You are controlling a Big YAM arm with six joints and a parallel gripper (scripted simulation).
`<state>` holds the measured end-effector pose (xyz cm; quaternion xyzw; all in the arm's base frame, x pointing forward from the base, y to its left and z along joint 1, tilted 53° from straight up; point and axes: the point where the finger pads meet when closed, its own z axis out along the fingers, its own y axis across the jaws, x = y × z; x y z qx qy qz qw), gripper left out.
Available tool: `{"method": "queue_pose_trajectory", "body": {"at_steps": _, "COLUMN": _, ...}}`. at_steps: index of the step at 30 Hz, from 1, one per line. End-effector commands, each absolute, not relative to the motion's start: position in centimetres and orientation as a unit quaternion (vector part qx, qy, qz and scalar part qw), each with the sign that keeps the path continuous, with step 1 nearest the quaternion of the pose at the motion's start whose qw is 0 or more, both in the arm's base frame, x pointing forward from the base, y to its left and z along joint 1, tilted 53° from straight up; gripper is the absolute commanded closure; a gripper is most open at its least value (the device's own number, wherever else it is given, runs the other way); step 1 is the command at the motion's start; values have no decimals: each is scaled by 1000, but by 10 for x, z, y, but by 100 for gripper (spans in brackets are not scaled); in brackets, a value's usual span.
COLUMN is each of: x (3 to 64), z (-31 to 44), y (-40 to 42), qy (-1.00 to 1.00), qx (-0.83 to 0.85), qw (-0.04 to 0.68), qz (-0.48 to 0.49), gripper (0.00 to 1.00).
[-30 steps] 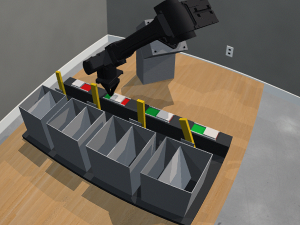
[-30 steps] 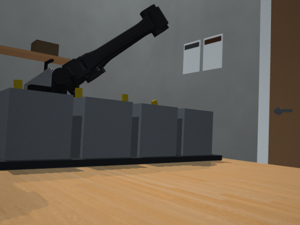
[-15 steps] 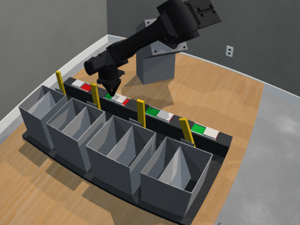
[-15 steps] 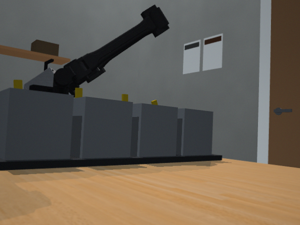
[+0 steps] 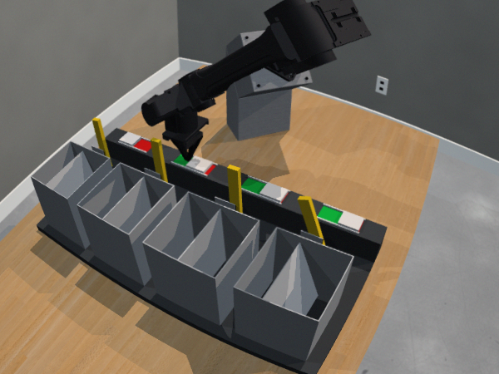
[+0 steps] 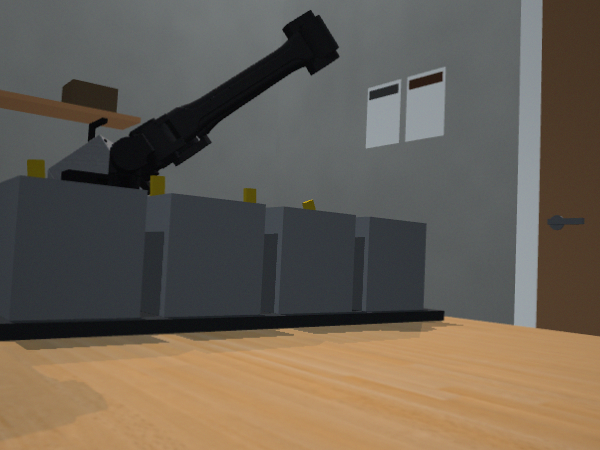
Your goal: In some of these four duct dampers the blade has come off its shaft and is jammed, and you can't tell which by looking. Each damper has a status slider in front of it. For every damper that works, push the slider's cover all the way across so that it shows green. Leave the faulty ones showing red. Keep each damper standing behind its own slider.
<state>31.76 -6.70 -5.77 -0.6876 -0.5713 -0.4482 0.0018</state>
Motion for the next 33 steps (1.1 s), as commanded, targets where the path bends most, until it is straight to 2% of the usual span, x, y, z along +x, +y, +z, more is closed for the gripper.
{"method": "queue_pose_trajectory", "body": {"at_steps": 1, "x": 318, "z": -53, "y": -58, "qy": -577, "qx": -681, "qw": 2, "qz": -451, "gripper": 100}}
{"method": "queue_pose_trajectory", "body": {"at_steps": 33, "x": 317, "z": -51, "y": -56, "qy": -577, "qx": -681, "qw": 2, "qz": -451, "gripper": 100}}
